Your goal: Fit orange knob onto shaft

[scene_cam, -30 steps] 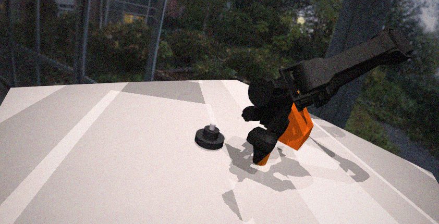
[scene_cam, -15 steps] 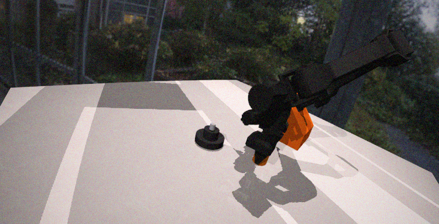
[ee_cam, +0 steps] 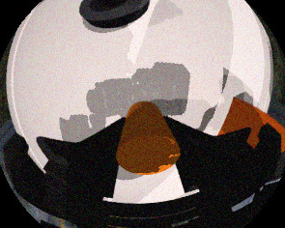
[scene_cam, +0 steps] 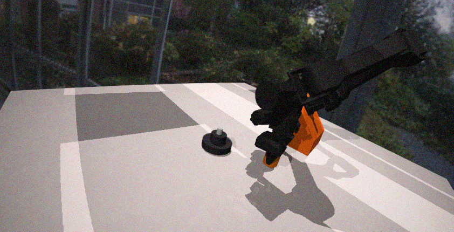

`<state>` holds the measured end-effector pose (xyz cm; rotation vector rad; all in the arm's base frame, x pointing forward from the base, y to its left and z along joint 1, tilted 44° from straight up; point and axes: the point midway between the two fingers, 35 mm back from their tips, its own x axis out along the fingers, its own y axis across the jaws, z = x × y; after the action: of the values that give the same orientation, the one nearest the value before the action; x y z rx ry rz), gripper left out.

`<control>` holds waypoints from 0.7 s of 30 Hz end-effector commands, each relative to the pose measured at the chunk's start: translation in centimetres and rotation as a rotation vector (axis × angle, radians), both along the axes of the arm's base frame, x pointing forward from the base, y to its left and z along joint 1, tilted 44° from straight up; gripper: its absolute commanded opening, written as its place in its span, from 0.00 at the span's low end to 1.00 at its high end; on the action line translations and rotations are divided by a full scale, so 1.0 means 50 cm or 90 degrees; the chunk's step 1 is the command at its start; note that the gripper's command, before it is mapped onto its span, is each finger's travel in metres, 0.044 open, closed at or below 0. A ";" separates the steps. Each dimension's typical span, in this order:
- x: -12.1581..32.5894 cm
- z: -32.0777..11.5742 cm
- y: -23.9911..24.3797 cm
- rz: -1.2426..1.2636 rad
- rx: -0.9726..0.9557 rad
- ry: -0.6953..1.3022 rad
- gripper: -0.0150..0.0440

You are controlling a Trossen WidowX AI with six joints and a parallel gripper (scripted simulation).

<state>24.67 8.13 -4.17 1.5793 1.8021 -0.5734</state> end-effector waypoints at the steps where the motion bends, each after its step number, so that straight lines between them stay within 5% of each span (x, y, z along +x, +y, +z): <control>1: 0.019 0.032 -0.035 -0.006 -0.007 -0.014 0.25; 21: 0.003 0.194 -0.167 -0.004 -0.002 -0.013 0.25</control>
<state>24.92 0.13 4.95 1.5905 1.7821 -0.5654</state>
